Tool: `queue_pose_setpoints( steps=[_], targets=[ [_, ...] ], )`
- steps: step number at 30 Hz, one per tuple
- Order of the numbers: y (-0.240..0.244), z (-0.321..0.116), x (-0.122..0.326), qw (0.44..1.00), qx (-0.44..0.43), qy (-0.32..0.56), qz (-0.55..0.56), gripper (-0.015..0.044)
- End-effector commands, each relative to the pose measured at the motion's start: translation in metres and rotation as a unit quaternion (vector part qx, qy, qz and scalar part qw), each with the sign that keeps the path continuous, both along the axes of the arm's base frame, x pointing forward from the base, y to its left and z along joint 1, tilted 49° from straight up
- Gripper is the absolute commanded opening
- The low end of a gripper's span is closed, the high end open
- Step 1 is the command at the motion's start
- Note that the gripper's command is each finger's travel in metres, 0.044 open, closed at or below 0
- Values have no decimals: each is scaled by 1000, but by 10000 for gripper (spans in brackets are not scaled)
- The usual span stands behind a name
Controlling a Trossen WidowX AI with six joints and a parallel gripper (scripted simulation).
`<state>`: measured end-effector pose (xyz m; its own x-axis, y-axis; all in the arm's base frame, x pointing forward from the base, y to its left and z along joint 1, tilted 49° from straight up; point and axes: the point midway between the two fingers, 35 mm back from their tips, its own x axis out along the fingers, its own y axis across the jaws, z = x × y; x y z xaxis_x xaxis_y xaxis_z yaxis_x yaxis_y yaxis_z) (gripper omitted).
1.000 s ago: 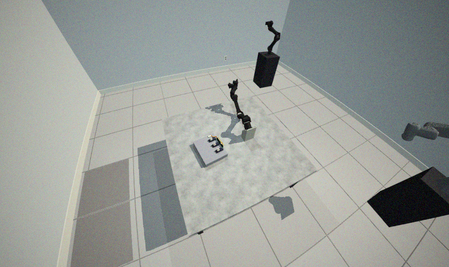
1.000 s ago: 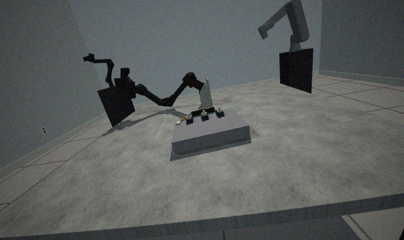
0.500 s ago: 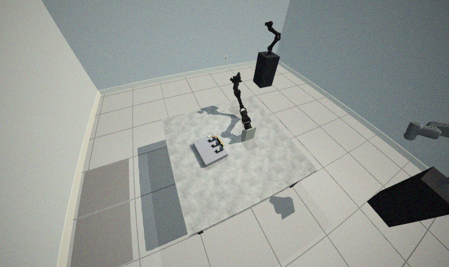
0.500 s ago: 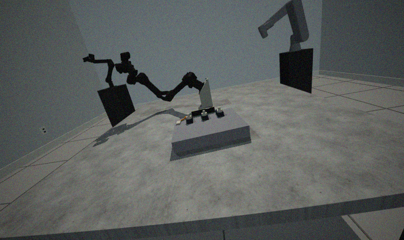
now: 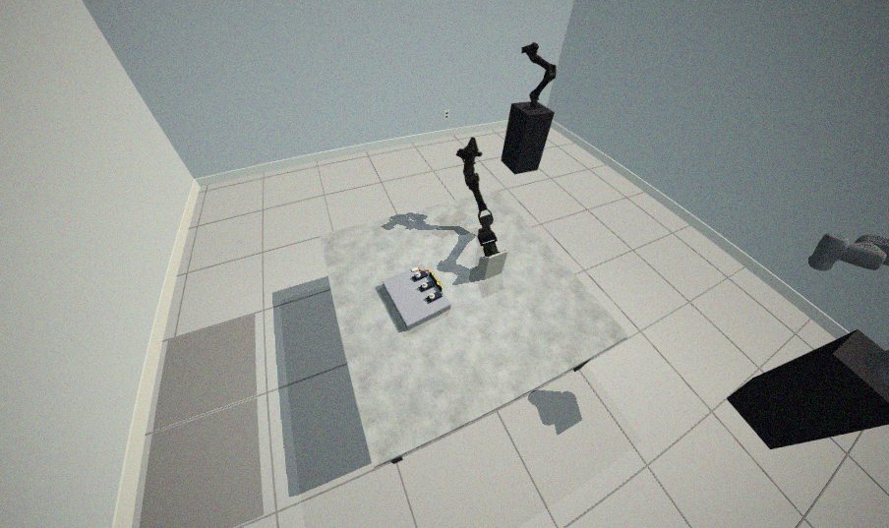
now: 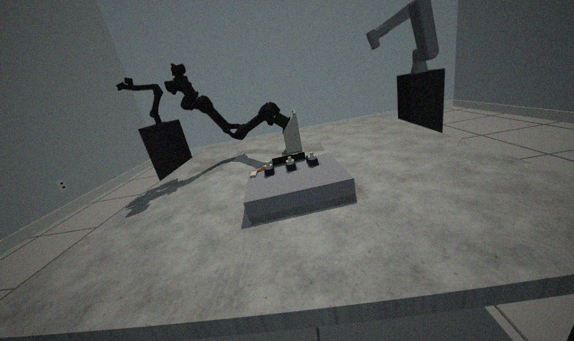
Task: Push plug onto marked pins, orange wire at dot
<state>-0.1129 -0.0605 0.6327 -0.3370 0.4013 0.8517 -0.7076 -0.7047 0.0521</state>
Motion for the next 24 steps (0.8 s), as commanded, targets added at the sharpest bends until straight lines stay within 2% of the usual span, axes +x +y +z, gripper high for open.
queue_pose_setpoints(
  steps=[1,13,24],
  targets=[
    [27,0,14,999,-14,13,-42,115],
    [102,-12,70,974,-54,48,-213,115],
    [151,-37,139,922,-99,73,-367,115]
  ],
)
